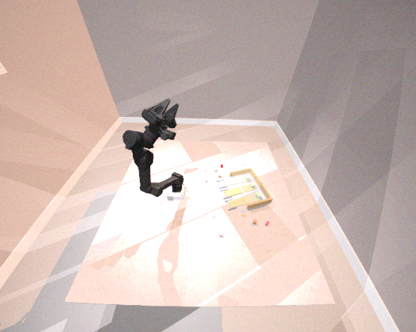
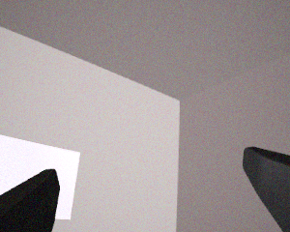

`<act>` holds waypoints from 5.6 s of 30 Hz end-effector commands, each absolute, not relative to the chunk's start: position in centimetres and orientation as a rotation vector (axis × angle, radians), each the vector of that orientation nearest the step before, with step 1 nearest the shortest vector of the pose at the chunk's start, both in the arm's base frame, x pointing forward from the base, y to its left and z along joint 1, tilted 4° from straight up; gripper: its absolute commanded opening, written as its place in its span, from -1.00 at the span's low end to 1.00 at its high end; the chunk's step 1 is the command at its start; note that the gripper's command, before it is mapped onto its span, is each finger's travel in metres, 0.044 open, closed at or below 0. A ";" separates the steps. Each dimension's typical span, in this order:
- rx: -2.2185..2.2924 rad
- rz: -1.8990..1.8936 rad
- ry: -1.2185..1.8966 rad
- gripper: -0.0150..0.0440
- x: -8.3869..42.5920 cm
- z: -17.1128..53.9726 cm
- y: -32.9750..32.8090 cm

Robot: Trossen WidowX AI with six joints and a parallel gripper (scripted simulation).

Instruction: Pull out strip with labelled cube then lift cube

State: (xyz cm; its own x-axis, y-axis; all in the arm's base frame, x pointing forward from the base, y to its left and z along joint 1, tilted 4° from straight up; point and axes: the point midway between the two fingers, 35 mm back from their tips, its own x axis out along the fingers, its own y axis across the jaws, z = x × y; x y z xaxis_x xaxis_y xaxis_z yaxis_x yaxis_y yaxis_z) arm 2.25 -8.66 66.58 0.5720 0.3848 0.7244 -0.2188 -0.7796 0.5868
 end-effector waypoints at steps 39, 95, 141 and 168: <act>0.105 0.062 0.413 0.86 29.8 25.8 4.6; -0.270 0.178 1.480 -0.49 40.4 8.9 -8.8; -0.271 0.178 1.480 -0.49 40.7 3.7 -9.6; -0.271 0.178 1.480 -0.49 40.7 3.5 -9.6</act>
State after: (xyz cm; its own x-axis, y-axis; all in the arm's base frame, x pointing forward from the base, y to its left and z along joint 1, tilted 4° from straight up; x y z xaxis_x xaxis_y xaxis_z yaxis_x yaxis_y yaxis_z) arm 40.69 -9.58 3.60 0.0835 -0.0502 -0.9952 -0.2774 0.9581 -0.0716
